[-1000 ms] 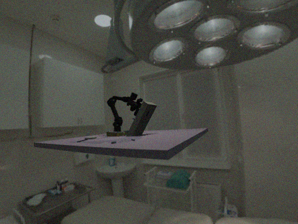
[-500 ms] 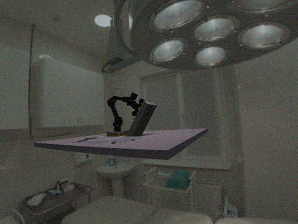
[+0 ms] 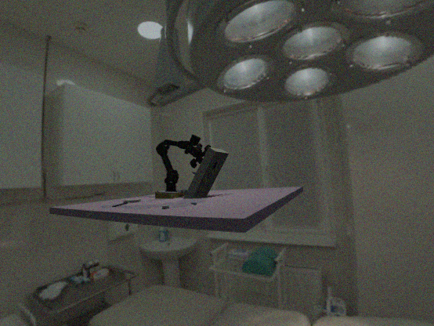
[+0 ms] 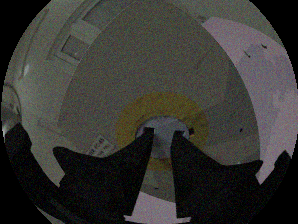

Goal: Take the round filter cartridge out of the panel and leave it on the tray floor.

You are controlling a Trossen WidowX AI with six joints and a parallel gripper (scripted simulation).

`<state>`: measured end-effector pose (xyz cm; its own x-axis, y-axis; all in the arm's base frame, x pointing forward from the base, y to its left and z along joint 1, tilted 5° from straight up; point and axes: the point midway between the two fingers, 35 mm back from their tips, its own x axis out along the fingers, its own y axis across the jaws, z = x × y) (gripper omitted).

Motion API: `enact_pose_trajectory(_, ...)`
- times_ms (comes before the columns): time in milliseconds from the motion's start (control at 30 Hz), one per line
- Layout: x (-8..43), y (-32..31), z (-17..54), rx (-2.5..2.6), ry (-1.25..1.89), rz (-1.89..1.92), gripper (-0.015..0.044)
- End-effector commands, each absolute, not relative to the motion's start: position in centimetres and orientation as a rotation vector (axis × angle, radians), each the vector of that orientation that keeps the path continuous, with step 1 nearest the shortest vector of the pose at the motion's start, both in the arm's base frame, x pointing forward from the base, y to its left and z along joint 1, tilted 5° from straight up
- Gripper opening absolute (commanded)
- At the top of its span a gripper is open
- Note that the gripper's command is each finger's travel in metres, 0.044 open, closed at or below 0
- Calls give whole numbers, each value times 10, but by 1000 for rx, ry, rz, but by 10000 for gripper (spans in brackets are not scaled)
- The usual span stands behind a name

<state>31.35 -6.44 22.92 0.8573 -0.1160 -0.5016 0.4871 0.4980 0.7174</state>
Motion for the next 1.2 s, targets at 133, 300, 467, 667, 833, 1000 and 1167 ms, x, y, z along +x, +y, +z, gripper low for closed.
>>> enact_pose_trajectory(133, 318, -66, 227, 722, 457, -312, 0)
enact_pose_trajectory(300, 318, -66, 227, 552, 478, -269, 0)
enact_pose_trajectory(467, 318, -66, 227, 421, 493, -235, 0)
enact_pose_trajectory(667, 309, -65, 235, 473, 488, -249, 0)
enact_pose_trajectory(833, 287, -63, 249, 489, 488, -253, 0)
enact_pose_trajectory(1000, 263, -59, 261, 506, 488, -258, 0)
enact_pose_trajectory(1167, 251, -57, 266, 514, 487, -260, 0)
